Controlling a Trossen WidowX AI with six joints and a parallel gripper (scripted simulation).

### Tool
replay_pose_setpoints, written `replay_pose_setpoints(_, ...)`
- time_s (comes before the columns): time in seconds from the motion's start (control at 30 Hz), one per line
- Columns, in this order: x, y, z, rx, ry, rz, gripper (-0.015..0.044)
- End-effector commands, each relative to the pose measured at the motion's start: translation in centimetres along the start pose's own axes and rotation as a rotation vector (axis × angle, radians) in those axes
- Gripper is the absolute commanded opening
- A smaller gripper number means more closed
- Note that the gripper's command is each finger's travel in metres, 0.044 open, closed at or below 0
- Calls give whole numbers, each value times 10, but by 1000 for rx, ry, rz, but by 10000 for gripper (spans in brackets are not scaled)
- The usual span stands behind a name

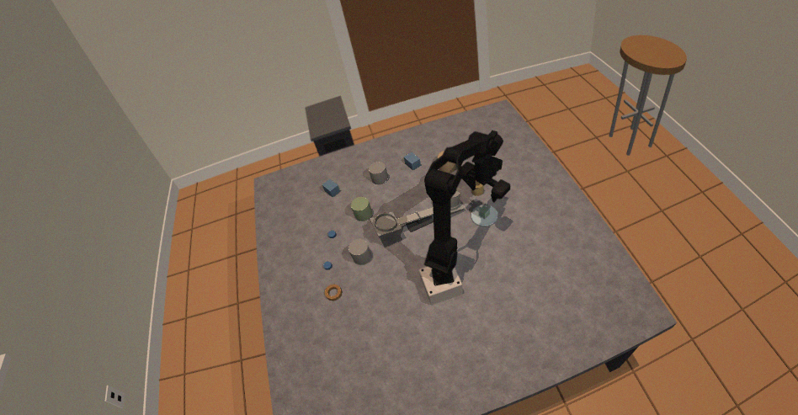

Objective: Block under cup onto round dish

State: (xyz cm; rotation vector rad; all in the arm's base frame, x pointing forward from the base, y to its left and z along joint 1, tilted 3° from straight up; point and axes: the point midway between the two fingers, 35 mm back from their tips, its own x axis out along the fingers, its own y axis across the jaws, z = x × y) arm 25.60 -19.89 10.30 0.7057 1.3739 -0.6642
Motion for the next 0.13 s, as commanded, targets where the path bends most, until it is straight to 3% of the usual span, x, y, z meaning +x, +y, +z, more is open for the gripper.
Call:
replay_pose_setpoints(0.0,-4,0,-1,-5,5,-1,440)
replay_pose_setpoints(0.1,-4,0,-1,-5,5,-1,440)
